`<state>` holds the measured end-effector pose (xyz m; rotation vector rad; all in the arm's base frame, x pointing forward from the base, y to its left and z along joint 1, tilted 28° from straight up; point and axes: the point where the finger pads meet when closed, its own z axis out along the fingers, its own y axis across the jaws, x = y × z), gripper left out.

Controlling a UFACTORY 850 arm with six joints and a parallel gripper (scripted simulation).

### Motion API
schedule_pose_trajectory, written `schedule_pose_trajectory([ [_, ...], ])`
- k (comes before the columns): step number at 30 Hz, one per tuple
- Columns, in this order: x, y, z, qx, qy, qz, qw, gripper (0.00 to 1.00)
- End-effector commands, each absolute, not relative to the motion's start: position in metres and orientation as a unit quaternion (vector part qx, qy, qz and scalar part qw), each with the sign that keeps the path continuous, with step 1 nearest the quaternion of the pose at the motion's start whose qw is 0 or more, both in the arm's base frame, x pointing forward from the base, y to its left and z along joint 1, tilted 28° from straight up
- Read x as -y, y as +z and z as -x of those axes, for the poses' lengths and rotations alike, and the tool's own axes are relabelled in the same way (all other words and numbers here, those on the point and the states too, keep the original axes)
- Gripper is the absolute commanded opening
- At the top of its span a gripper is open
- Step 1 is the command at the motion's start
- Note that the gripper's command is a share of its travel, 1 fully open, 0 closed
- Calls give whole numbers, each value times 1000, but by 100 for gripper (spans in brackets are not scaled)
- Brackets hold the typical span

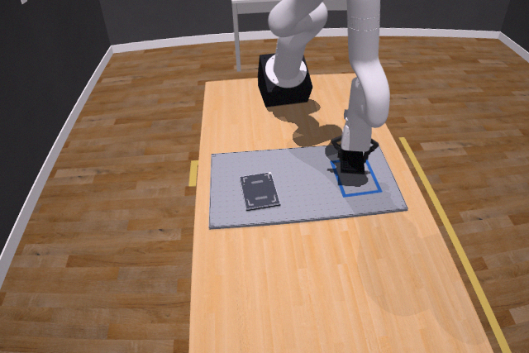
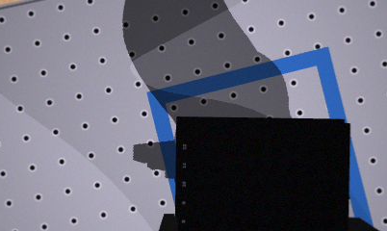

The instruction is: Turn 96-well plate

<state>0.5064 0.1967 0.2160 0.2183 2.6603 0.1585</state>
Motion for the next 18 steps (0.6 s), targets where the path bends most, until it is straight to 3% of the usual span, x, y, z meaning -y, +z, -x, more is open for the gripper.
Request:
schedule_pose_trajectory([
  [1,-183,217,-509,-959,76,-147,232,0],
  [18,-133,218,-516,-892,131,-380,206,0],
])
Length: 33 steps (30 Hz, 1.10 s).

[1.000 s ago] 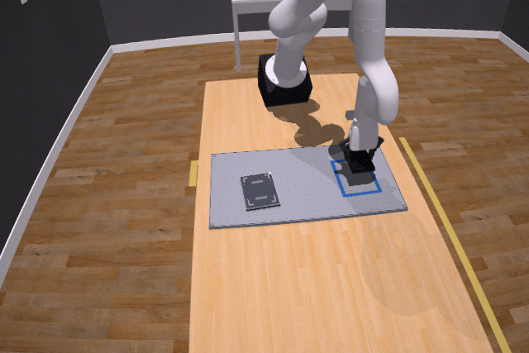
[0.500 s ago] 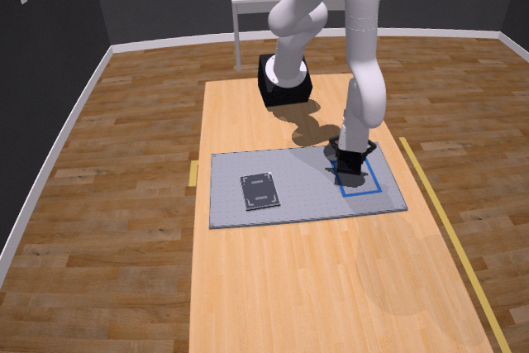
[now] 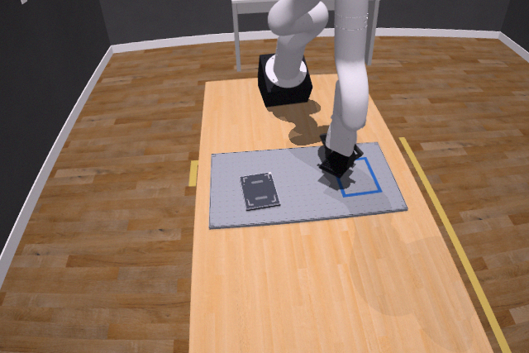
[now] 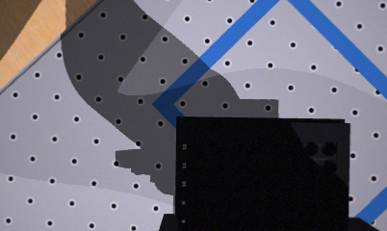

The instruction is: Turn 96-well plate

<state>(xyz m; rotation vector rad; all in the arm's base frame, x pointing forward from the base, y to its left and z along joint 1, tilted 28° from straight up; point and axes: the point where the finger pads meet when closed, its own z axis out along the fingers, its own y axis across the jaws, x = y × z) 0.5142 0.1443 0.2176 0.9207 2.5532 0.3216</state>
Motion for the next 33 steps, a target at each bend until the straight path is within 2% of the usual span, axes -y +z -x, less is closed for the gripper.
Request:
schedule_pose_trajectory([
  [1,-130,219,-517,-886,135,-394,204,0],
  [33,-38,221,-530,-614,212,-751,122,0],
])
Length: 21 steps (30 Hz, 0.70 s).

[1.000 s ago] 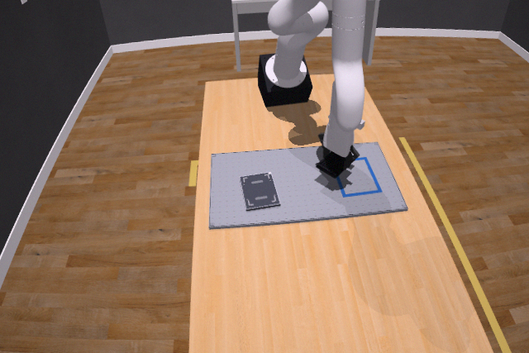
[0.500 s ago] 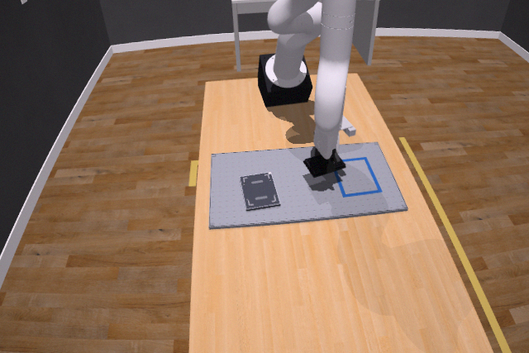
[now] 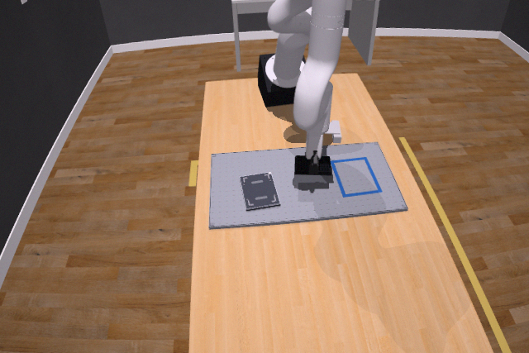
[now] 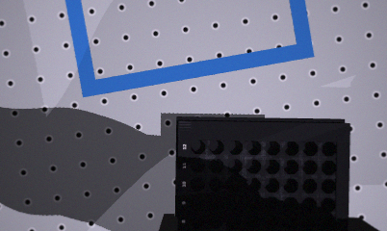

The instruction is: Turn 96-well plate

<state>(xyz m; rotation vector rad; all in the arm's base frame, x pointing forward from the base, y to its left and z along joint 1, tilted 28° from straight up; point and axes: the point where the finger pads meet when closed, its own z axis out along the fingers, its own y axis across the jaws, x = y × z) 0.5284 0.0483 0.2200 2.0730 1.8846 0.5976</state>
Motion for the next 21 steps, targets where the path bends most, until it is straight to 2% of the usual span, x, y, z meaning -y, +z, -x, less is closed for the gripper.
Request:
schedule_pose_trajectory([
  [1,-34,221,-531,-601,214,-761,118,0],
  [21,25,223,-540,-349,239,-905,50,0],
])
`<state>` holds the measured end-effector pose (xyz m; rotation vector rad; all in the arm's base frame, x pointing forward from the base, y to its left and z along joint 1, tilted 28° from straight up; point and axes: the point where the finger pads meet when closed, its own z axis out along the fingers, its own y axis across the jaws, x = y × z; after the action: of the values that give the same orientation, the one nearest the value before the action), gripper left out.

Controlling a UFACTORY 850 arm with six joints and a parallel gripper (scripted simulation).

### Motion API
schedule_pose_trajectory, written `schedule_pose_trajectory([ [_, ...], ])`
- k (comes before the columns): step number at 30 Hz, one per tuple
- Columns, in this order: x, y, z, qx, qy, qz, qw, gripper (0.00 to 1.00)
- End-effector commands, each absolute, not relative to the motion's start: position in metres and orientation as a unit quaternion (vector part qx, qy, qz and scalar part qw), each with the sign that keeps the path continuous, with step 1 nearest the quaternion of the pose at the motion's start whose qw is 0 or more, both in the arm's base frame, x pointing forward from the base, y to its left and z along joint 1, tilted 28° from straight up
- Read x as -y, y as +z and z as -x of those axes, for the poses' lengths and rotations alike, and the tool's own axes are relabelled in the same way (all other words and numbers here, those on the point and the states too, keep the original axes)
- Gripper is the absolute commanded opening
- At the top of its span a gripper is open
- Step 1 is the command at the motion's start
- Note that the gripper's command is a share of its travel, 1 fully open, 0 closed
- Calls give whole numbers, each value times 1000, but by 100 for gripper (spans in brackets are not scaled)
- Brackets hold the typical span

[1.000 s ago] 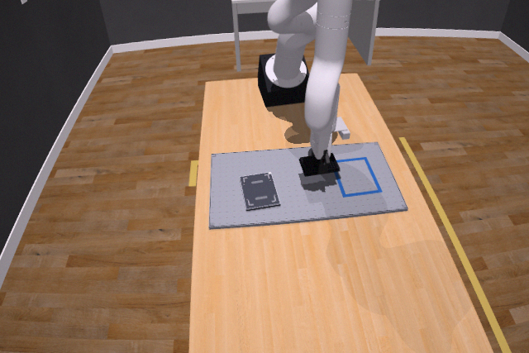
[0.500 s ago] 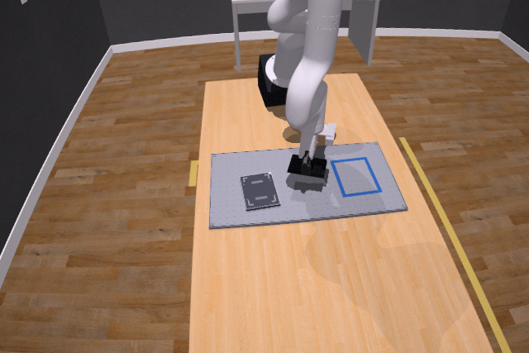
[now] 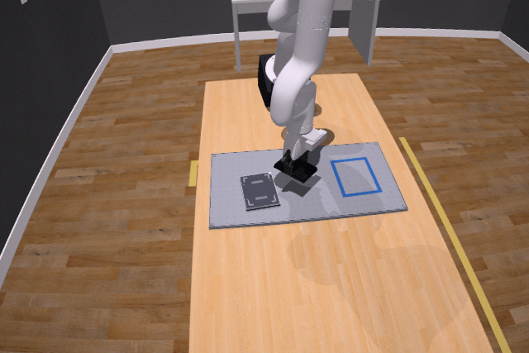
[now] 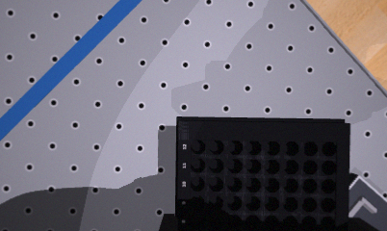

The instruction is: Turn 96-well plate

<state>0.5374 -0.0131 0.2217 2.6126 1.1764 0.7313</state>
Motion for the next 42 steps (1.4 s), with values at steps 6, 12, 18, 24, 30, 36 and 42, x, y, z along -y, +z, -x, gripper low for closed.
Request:
schedule_pose_trajectory([
  [6,45,223,-543,-257,243,-935,26,0],
  [12,58,224,-545,-195,244,-950,9,0],
  [18,78,224,-548,-99,244,-965,-15,0],
  [24,94,225,-550,-80,243,-966,-20,0],
  [30,111,225,-553,-80,243,-966,-20,0],
  [36,131,226,-556,-80,243,-966,-20,0],
  [42,144,226,-558,-80,243,-966,-20,0],
])
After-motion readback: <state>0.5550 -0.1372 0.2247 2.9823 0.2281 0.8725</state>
